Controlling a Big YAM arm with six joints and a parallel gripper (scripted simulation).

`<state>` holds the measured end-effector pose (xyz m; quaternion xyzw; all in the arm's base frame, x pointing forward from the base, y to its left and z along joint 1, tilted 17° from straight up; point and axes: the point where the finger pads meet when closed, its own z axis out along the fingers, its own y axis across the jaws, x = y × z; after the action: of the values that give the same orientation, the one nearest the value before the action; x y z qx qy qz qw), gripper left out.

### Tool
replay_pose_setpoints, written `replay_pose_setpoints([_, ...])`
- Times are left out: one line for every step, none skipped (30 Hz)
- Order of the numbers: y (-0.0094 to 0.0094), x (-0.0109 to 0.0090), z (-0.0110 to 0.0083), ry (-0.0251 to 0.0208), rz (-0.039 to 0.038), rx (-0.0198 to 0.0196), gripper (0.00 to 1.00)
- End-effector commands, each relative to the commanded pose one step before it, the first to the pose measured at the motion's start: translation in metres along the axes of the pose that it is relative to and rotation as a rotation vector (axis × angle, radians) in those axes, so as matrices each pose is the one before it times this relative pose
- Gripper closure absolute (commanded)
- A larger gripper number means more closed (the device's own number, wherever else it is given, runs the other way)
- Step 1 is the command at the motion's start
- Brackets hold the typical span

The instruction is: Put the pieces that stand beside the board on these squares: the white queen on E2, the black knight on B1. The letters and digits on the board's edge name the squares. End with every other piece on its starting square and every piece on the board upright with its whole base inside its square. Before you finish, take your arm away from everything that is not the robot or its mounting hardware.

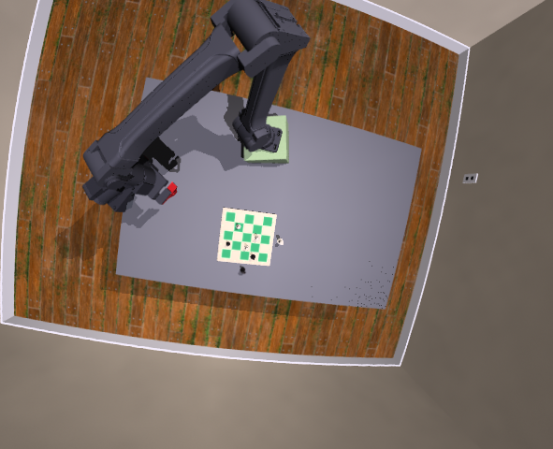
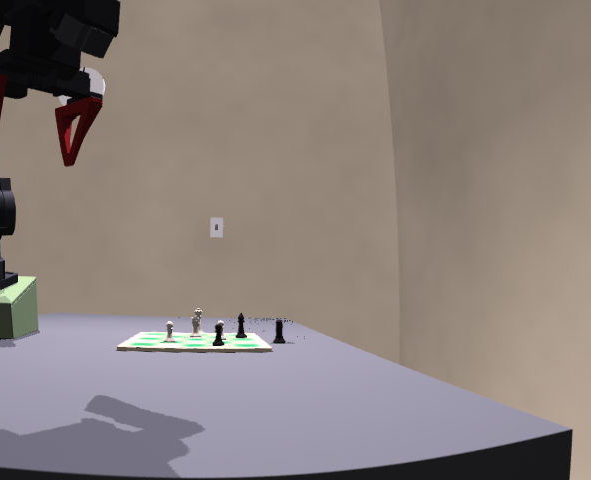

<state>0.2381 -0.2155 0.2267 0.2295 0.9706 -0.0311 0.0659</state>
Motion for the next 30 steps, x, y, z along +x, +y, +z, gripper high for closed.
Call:
replay_pose_setpoints([0.00925, -0.03901, -0.02156, -0.07172, 0.1081, 0.03544, 0.0])
replay_pose_setpoints([0.01906, -0.00565, 0.00741, 0.01003, 0.0149, -0.00147, 0.0])
replay_pose_setpoints([0.0, 0.0, 0.0, 0.0, 0.0, 0.0, 0.0])
replay_pose_setpoints([0.01991, -0.00429, 0.00726, 0.00942, 0.01469, -0.00005, 0.0])
replay_pose_setpoints([0.0, 0.0, 0.0, 0.0, 0.0, 0.0, 0.0])
replay_pose_setpoints([0.02058, -0.00282, 0.00709, 0.00862, 0.01445, 0.00128, 0.0])
replay_pose_setpoints([0.0, 0.0, 0.0, 0.0, 0.0, 0.0, 0.0])
replay_pose_setpoints([0.0, 0.0, 0.0, 0.0, 0.0, 0.0, 0.0])
replay_pose_setpoints([0.02108, -0.00127, 0.00688, 0.00765, 0.01419, 0.00248, 0.0])
replay_pose_setpoints([0.0, 0.0, 0.0, 0.0, 0.0, 0.0, 0.0])
replay_pose_setpoints([0.02137, 0.00032, 0.00664, 0.00654, 0.01391, 0.00352, 0.0])
replay_pose_setpoints([0.0, 0.0, 0.0, 0.0, 0.0, 0.0, 0.0])
replay_pose_setpoints([0.02147, 0.00193, 0.00638, 0.00533, 0.01361, 0.00438, 0.0])
replay_pose_setpoints([0.0, 0.0, 0.0, 0.0, 0.0, 0.0, 0.0])
replay_pose_setpoints([0.0, 0.0, 0.0, 0.0, 0.0, 0.0, 0.0])
replay_pose_setpoints([0.0, 0.0, 0.0, 0.0, 0.0, 0.0, 0.0])
replay_pose_setpoints([0.02136, 0.00352, 0.00609, 0.00404, 0.01329, 0.00506, 0.0])
replay_pose_setpoints([0.02106, 0.00506, 0.00579, 0.00272, 0.01296, 0.00554, 0.0])
replay_pose_setpoints([0.0, 0.0, 0.0, 0.0, 0.0, 0.0, 0.0])
replay_pose_setpoints([0.02057, 0.00652, 0.00547, 0.0014, 0.01261, 0.00582, 0.0])
replay_pose_setpoints([0.0, 0.0, 0.0, 0.0, 0.0, 0.0, 0.0])
replay_pose_setpoints([0.01991, 0.00787, 0.00514, 0.00012, 0.01224, 0.00593, 0.0])
replay_pose_setpoints([0.0, 0.0, 0.0, 0.0, 0.0, 0.0, 0.0])
replay_pose_setpoints([0.01909, 0.0091, 0.0048, -0.0011, 0.01187, 0.00586, 0.0])
replay_pose_setpoints([0.0, 0.0, 0.0, 0.0, 0.0, 0.0, 0.0])
replay_pose_setpoints([0.01814, 0.01017, 0.00446, -0.00223, 0.01148, 0.00564, 0.0])
replay_pose_setpoints([0.0, 0.0, 0.0, 0.0, 0.0, 0.0, 0.0])
replay_pose_setpoints([0.01709, 0.01108, 0.00412, -0.00324, 0.01107, 0.0053, 0.0])
replay_pose_setpoints([0.0, 0.0, 0.0, 0.0, 0.0, 0.0, 0.0])
replay_pose_setpoints([0.01595, 0.01182, 0.00378, -0.00412, 0.01065, 0.00485, 0.0])
